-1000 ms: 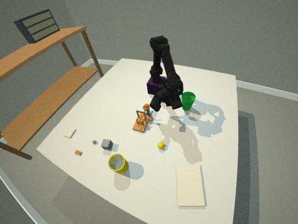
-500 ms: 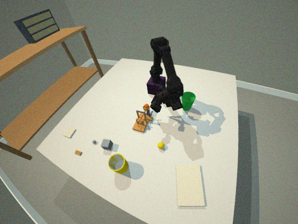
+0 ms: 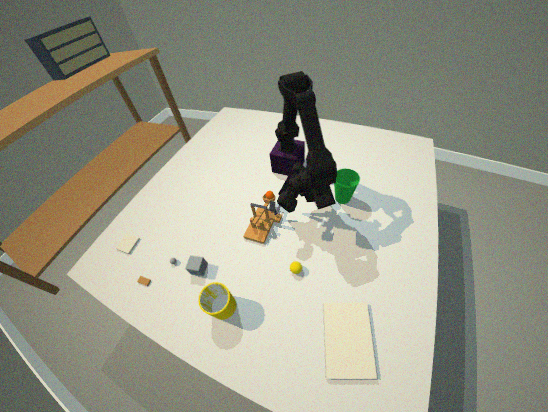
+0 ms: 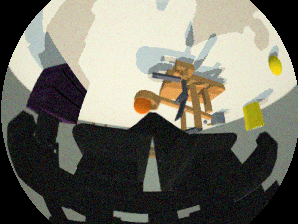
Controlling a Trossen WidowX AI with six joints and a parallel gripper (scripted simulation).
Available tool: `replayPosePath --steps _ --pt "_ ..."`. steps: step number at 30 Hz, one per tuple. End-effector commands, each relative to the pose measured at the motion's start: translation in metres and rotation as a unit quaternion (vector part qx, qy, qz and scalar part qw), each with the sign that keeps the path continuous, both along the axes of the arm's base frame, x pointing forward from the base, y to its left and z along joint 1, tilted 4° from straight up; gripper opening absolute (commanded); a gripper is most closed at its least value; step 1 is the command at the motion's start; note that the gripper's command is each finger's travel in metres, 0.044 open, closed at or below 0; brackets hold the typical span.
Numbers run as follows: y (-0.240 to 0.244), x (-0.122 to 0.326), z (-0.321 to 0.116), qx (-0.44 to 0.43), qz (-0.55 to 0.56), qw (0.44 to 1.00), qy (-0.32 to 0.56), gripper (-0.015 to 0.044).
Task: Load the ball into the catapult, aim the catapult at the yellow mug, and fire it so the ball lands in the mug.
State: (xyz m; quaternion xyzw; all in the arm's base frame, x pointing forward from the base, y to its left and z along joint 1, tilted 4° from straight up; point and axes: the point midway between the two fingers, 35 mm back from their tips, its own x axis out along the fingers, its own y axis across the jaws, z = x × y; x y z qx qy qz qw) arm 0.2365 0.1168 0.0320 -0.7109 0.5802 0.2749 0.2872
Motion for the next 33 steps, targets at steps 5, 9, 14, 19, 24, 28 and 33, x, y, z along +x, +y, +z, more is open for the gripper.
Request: replayPosePath --steps 5,9,14,19,24,28,33 --pt "0.000 0.002 -0.014 -0.002 0.003 1.000 0.000 0.0000" --pt "0.000 0.002 -0.020 -0.002 0.003 1.000 0.000 0.0000" --pt "0.000 0.003 -0.028 -0.002 0.003 1.000 0.000 0.0000" --pt "0.000 0.003 -0.037 -0.002 0.003 1.000 0.000 0.0000" --pt "0.000 0.003 -0.045 -0.002 0.003 1.000 0.000 0.0000" --pt "0.000 0.003 -0.051 -0.002 0.003 1.000 0.000 0.0000" --pt "-0.001 0.003 -0.060 -0.002 0.003 1.000 0.000 0.0000"
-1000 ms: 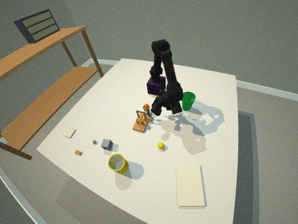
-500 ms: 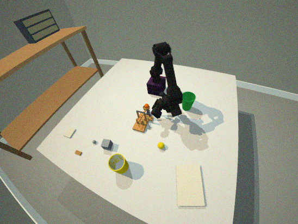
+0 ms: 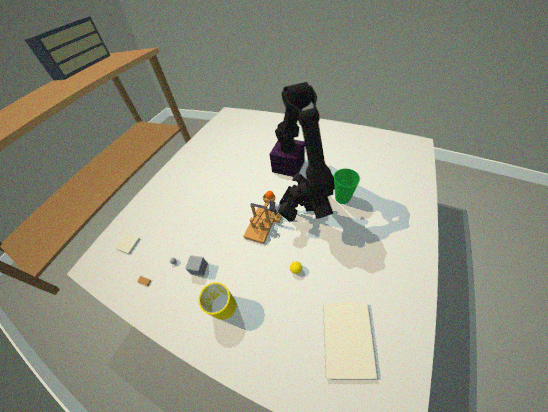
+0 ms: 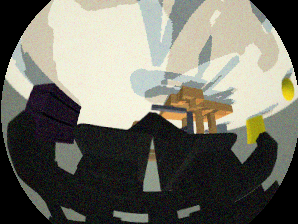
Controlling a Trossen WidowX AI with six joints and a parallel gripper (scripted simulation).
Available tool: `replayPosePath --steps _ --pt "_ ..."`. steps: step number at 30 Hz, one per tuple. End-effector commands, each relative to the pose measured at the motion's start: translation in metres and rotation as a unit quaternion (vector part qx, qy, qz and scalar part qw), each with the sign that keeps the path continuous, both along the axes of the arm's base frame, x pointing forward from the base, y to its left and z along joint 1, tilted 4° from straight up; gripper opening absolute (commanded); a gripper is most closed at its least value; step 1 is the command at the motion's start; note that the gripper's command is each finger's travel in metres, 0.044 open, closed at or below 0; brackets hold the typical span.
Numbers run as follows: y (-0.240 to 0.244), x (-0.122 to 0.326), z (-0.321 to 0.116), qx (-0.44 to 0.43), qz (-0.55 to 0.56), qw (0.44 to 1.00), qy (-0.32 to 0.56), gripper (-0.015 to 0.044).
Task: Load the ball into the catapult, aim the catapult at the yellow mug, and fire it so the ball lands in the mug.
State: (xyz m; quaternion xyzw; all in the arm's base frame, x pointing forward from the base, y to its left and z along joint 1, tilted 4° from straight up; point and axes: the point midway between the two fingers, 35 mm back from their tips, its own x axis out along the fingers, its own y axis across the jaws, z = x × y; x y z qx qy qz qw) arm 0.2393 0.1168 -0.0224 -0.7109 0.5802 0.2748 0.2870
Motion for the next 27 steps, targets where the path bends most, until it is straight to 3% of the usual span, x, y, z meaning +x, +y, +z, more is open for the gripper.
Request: replayPosePath --steps 1,13,22,26,27 --pt "-0.001 0.000 -0.007 -0.002 0.003 1.000 0.000 0.0000" --pt "-0.001 0.001 -0.029 -0.002 0.003 1.000 0.000 0.0000" --pt "0.050 -0.020 0.091 0.002 0.001 1.000 0.000 0.0000" --pt "0.052 -0.022 0.096 0.002 0.001 1.000 0.000 0.0000" --pt "0.050 -0.016 0.081 0.006 0.006 1.000 -0.004 0.0026"
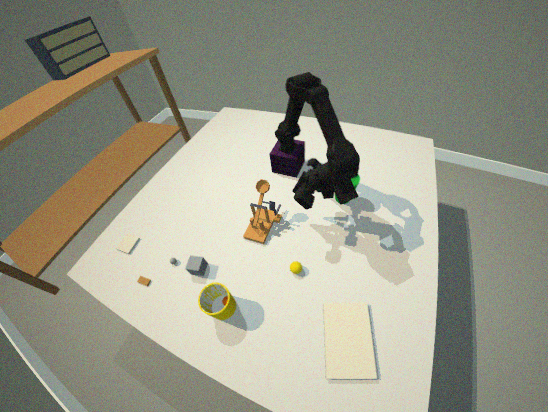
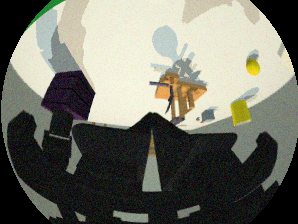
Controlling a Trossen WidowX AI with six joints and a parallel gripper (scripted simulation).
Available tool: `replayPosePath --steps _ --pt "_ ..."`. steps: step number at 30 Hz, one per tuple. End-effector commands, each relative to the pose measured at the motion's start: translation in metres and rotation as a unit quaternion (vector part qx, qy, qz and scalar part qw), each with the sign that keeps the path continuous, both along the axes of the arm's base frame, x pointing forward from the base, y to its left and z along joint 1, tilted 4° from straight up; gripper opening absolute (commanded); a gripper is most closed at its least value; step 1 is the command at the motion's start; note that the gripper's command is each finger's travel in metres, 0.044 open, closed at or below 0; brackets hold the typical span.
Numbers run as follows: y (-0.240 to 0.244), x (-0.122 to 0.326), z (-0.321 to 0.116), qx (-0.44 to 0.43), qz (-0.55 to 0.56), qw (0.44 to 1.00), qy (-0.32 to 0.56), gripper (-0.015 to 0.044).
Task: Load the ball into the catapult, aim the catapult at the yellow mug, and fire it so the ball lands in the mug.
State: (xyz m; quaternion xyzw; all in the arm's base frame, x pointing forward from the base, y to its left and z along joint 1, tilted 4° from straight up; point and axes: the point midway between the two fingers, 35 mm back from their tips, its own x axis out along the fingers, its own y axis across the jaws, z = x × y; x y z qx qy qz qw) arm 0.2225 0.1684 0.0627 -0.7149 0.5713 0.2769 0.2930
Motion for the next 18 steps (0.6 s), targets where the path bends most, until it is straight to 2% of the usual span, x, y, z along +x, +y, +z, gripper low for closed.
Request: replayPosePath --steps 1,15,16,18 --pt "-0.001 0.002 -0.004 0.002 -0.005 1.000 0.000 0.0053" --pt "0.013 0.050 -0.003 0.145 -0.149 0.975 -0.080 0.0420" --pt "0.014 0.055 -0.003 0.156 -0.160 0.971 -0.086 0.0440" --pt "0.016 0.064 -0.001 0.177 -0.182 0.962 -0.099 0.0440"
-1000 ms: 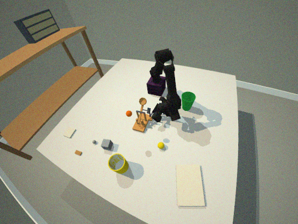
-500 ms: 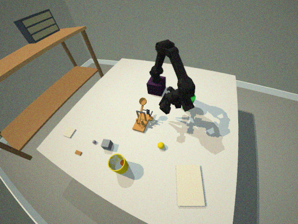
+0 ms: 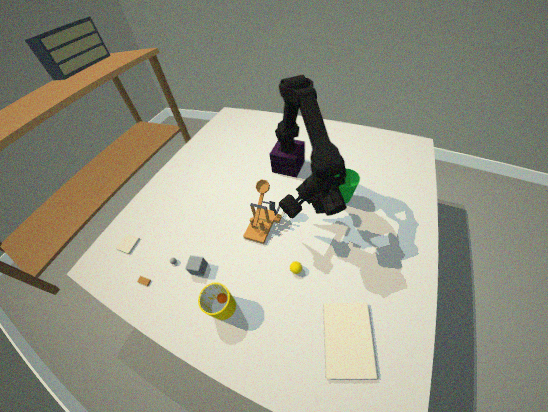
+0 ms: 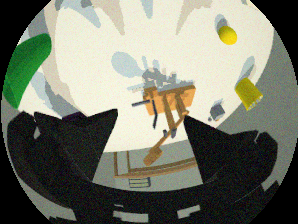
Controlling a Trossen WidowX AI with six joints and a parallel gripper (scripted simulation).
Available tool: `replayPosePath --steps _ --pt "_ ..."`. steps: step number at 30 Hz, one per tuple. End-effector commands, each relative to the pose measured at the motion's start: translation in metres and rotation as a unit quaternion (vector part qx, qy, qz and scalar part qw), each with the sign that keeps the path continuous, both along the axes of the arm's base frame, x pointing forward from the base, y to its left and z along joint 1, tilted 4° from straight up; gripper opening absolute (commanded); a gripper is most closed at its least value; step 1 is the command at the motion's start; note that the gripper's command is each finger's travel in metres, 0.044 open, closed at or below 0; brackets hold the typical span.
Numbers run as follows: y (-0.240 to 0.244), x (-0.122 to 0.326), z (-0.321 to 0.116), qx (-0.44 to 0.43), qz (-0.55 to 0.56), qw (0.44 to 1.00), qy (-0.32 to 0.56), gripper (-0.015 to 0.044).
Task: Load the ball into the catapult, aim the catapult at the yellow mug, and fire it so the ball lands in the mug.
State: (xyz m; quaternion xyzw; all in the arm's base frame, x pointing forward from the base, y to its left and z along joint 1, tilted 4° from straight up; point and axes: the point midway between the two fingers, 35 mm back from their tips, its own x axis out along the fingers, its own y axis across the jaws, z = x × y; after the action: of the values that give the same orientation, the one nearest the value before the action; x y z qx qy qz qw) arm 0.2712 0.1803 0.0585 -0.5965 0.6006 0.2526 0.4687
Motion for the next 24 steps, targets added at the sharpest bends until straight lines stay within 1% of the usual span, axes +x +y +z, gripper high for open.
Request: replayPosePath --steps 1,13,24 --pt "0.005 0.019 0.004 0.051 -0.050 0.997 -0.030 0.0440" --pt "0.005 0.081 0.023 0.179 -0.180 0.961 -0.109 0.0440" --pt "-0.011 0.137 0.053 0.277 -0.277 0.902 -0.181 0.0440"
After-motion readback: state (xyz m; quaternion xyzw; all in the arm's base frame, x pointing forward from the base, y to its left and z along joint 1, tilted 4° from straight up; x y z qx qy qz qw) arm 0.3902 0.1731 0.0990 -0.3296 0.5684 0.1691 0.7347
